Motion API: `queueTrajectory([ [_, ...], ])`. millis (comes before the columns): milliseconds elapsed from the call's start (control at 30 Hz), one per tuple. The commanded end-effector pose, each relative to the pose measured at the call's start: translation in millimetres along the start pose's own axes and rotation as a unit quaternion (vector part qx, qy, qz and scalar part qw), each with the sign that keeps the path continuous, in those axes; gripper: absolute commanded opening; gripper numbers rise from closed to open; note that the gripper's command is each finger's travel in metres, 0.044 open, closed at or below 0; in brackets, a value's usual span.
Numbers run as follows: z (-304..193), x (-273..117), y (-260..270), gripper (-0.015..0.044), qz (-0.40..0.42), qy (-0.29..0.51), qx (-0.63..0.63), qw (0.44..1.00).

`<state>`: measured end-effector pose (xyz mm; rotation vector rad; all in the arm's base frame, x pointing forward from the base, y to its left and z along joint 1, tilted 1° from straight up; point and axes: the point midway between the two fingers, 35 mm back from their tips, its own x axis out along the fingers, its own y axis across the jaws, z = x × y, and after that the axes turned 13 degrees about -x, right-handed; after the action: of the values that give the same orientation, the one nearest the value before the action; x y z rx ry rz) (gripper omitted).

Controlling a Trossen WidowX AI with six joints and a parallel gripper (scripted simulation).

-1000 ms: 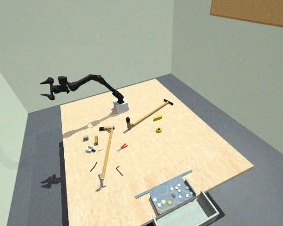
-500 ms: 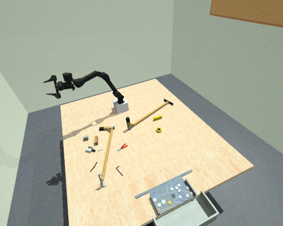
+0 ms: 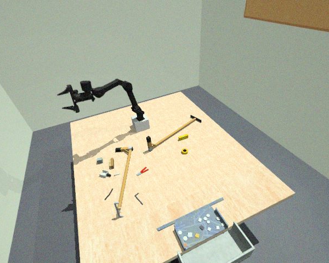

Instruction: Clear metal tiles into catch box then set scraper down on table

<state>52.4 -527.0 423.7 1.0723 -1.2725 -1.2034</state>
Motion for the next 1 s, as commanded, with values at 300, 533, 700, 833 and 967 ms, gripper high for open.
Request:
queueTrajectory([
  [300, -40.4, -50.6, 11.0, 0.0440, -0.011, 0.070, -0.116, 0.991],
  [533, -58.1, -79.9, 16.1, 0.0440, -0.008, 0.107, -0.176, 0.979],
  [700, -69.2, -101.4, 18.6, 0.0440, -0.003, 0.133, -0.218, 0.967],
  [833, -77.1, -118.8, 19.8, 0.0440, 0.003, 0.154, -0.251, 0.956],
  [967, -84.1, -136.4, 20.4, 0.0440, 0.010, 0.174, -0.284, 0.943],
])
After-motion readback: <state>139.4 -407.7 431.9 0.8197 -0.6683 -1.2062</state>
